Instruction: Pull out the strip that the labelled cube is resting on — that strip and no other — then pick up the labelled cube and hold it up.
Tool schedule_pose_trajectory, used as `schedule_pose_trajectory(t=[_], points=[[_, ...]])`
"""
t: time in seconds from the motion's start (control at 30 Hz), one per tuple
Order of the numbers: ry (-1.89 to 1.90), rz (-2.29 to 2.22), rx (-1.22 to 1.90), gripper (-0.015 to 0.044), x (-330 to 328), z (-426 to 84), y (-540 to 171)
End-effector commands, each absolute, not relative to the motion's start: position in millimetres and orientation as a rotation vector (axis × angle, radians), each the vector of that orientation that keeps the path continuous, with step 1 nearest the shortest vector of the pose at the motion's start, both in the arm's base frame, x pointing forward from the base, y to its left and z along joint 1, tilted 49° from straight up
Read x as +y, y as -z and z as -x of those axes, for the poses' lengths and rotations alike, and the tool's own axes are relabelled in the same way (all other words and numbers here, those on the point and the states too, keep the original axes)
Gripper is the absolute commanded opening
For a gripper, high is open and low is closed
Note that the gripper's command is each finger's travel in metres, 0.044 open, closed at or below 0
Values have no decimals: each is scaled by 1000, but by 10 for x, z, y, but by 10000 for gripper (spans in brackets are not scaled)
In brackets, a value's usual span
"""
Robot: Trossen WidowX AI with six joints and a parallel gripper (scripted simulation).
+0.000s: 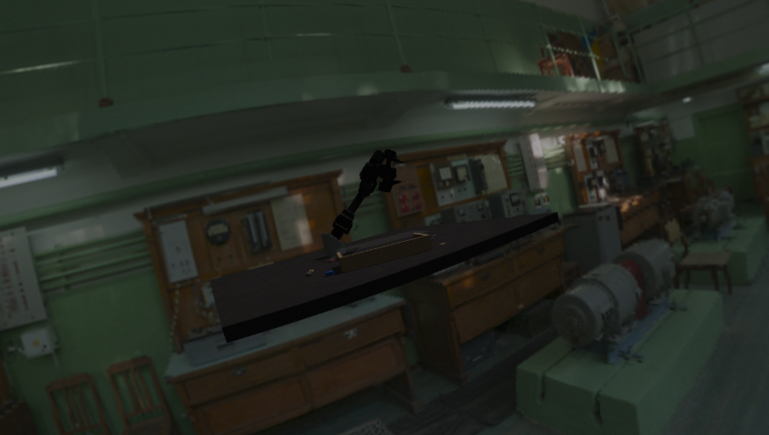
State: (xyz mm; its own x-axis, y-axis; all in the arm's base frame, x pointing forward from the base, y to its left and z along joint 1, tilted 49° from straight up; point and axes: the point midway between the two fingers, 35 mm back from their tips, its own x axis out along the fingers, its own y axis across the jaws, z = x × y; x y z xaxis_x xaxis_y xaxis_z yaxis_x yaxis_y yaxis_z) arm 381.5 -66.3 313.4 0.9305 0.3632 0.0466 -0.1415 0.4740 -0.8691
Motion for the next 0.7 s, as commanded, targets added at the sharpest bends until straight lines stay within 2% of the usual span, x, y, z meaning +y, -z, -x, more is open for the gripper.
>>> schedule_pose_trajectory(t=[0.0,0.4,0.67], points=[[-372,584,14,400,-940,-3757,-2433],[-203,-751,534,400,-1293,-3064,-967],[-184,-833,556,400,-1292,-3012,-903]])
